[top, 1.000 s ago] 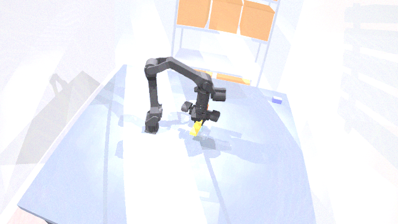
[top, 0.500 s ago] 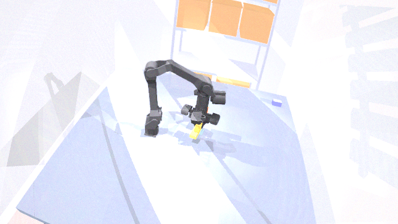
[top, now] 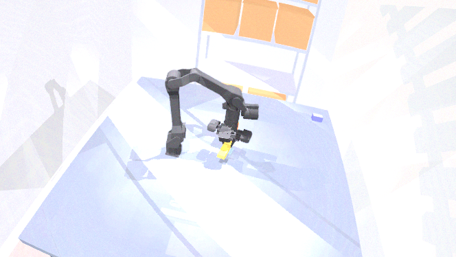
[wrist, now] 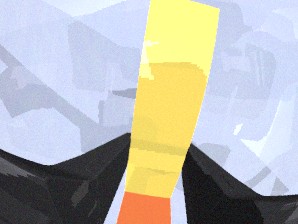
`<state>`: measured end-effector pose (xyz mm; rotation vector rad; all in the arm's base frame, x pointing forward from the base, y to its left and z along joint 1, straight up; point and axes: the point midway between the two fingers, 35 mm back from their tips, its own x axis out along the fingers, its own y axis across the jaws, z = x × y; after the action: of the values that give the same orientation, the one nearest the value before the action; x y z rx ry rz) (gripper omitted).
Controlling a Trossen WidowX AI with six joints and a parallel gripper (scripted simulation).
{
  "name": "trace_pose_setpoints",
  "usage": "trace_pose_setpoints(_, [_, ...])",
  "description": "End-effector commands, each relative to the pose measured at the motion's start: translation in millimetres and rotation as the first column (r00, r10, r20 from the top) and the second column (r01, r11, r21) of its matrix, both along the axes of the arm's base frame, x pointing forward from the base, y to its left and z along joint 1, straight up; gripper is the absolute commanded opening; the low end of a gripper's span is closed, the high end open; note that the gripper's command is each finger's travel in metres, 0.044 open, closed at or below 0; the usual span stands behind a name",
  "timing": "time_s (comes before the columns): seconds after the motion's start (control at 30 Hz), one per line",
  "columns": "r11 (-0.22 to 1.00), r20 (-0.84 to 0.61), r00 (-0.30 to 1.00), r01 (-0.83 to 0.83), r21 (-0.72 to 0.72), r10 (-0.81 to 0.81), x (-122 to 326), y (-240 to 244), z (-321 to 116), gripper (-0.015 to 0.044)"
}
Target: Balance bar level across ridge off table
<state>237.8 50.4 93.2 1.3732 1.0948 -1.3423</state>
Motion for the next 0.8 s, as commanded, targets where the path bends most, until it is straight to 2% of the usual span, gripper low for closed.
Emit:
trace_pose_setpoints(0.0, [1.000,0.000,1.000,0.000,0.000,0.000,0.0,0.0,0.0,0.0000])
trace_pose_setpoints(0.47, [1.000,0.000,1.000,0.000,0.000,0.000,0.0,0.0,0.0,0.0000])
trace_pose_setpoints(0.67, [1.000,0.000,1.000,0.000,0.000,0.000,0.0,0.0,0.0,0.0157])
trace_pose_setpoints(0.77, [1.000,0.000,1.000,0.000,0.000,0.000,0.0,0.0,0.0,0.0167])
